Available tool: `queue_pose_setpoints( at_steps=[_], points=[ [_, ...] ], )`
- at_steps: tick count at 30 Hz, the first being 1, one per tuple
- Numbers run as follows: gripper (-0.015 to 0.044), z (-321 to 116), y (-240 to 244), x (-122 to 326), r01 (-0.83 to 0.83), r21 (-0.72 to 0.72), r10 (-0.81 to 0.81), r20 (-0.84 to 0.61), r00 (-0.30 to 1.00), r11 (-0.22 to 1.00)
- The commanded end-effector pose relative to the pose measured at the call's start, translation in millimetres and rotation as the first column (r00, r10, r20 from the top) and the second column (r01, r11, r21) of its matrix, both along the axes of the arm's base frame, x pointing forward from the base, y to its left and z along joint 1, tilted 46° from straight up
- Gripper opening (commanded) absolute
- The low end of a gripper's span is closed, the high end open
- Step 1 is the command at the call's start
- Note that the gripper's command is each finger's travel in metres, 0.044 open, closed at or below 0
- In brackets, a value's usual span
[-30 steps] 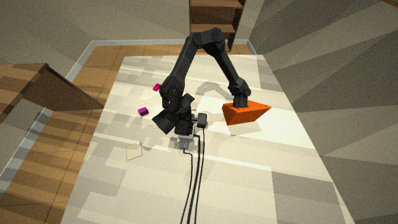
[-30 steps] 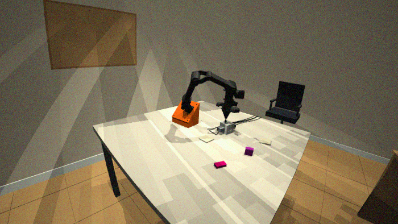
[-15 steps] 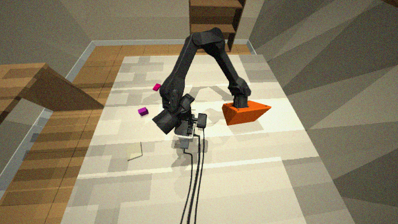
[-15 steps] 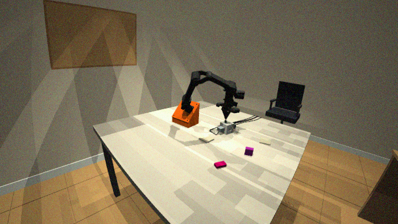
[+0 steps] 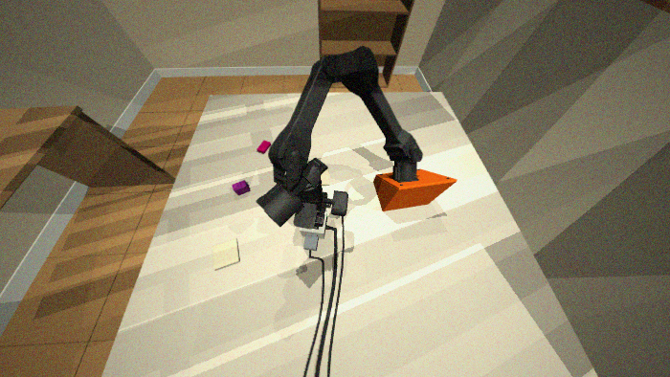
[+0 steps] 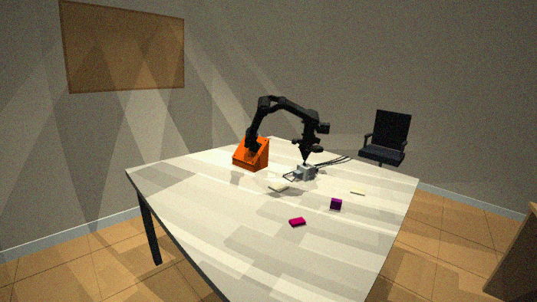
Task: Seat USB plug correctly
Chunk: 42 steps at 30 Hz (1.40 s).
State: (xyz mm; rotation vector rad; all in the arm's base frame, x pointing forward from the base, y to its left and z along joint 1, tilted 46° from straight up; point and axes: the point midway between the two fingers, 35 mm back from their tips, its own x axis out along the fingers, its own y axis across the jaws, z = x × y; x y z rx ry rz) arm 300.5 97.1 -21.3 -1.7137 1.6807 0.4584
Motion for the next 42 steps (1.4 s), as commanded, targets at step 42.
queue_pose_setpoints(
  at_steps=[42],
  points=[
    [0.0000,-4.1,-3.9,1.0,-0.004,-0.002,0.004,0.000,1.000,1.000]
  ],
)
